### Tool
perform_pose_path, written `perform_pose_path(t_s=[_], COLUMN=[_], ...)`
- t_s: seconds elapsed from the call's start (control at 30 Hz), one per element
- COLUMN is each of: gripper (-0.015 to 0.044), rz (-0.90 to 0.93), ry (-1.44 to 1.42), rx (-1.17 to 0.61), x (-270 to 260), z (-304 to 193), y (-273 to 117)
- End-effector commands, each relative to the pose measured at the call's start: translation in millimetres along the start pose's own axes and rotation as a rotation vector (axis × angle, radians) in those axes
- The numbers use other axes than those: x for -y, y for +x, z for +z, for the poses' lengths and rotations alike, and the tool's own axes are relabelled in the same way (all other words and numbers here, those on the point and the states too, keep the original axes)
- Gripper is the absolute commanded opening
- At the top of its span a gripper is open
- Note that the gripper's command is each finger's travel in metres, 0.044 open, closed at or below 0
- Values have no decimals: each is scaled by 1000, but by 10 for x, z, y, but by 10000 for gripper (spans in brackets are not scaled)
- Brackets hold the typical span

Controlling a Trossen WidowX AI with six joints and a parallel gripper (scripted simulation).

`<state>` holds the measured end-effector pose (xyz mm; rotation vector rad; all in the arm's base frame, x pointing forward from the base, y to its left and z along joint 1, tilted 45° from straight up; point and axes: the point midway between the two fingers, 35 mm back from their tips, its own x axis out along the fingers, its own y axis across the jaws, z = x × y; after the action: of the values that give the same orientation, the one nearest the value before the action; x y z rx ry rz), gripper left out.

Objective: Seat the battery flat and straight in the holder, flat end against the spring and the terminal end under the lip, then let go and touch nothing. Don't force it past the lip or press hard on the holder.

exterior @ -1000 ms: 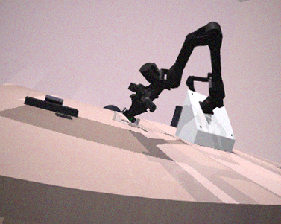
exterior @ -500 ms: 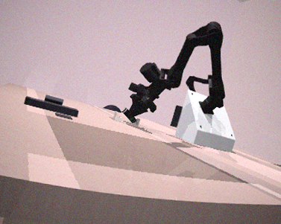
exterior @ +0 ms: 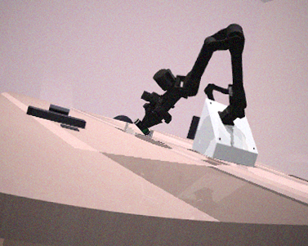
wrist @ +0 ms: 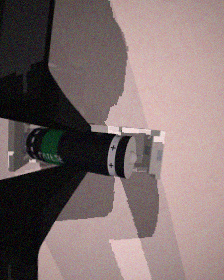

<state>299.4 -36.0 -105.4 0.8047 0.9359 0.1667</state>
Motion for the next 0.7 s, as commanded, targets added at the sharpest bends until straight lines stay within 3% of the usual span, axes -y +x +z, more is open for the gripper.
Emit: perform_pose_path(t_s=[0.0,0.67], gripper=[81,81], rz=[-6,-24], ry=[4,-3], rx=[-21,-108], x=[15,80], z=[-33,24], y=[10,93])
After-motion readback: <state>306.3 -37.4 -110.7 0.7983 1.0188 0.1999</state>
